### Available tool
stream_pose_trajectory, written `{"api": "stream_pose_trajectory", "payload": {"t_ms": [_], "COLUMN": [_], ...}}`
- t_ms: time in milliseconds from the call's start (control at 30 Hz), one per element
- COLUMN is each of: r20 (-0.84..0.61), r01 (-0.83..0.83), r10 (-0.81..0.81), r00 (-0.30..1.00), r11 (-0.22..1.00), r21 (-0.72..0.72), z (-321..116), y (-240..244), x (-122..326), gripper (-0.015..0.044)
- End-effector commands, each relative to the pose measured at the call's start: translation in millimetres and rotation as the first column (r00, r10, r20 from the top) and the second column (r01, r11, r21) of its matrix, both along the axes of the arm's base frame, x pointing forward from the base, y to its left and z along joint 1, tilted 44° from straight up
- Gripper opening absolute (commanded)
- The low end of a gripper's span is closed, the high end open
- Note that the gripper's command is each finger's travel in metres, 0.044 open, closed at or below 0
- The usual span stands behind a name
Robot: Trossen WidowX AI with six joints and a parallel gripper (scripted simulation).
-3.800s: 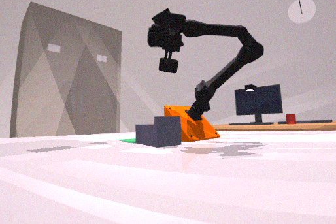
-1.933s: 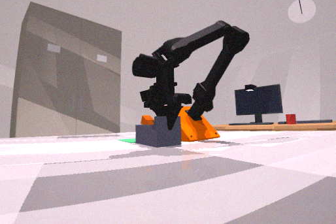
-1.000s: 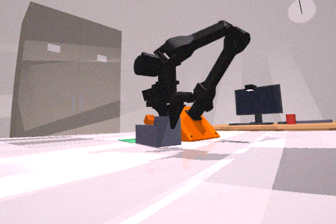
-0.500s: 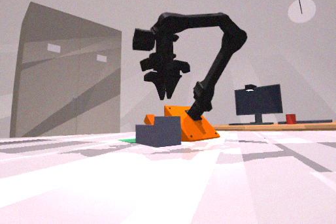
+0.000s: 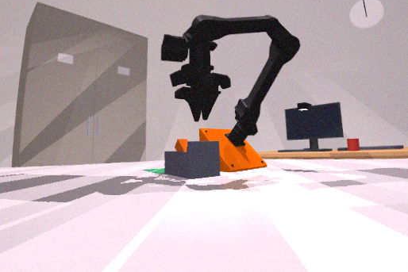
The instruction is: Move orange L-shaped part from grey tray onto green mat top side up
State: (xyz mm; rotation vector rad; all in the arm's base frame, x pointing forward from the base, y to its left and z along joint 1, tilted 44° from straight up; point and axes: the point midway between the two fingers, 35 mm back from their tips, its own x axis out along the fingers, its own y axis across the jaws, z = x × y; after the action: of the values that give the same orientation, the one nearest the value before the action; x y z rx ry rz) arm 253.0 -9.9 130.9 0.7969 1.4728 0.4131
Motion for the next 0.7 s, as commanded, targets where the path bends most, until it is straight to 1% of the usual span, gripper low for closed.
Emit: {"api": "stream_pose_trajectory", "payload": {"t_ms": [0,167,233,300,367,433,500,567,667], "r20": [-0.002,-0.002,0.026,0.089,0.180,0.282,0.376,0.458,0.553], "r01": [0.004,0.004,-0.025,-0.091,-0.187,-0.296,-0.396,-0.484,-0.586], "r10": [-0.004,-0.004,0.025,0.092,0.193,0.309,0.421,0.523,0.649], "r00": [1.000,1.000,0.999,0.992,0.965,0.908,0.825,0.719,0.523], "r11": [1.000,1.000,1.000,0.996,0.981,0.951,0.907,0.850,0.744], "r21": [0.000,0.000,-0.005,-0.018,-0.046,-0.090,-0.145,-0.210,-0.321], "z": [0.0,0.0,-1.3,-4.3,-8.8,-14.1,-19.6,-25.1,-33.4], "y": [-0.2,-0.2,-1.7,-5.3,-10.5,-16.7,-23.0,-29.2,-38.4], "x": [0.2,0.2,0.3,0.4,0.4,0.2,-0.3,-1.0,-2.6], "gripper": [0.0180,0.0180,0.0232,0.0280,0.0280,0.0280,0.0280,0.0280,0.0280]}}
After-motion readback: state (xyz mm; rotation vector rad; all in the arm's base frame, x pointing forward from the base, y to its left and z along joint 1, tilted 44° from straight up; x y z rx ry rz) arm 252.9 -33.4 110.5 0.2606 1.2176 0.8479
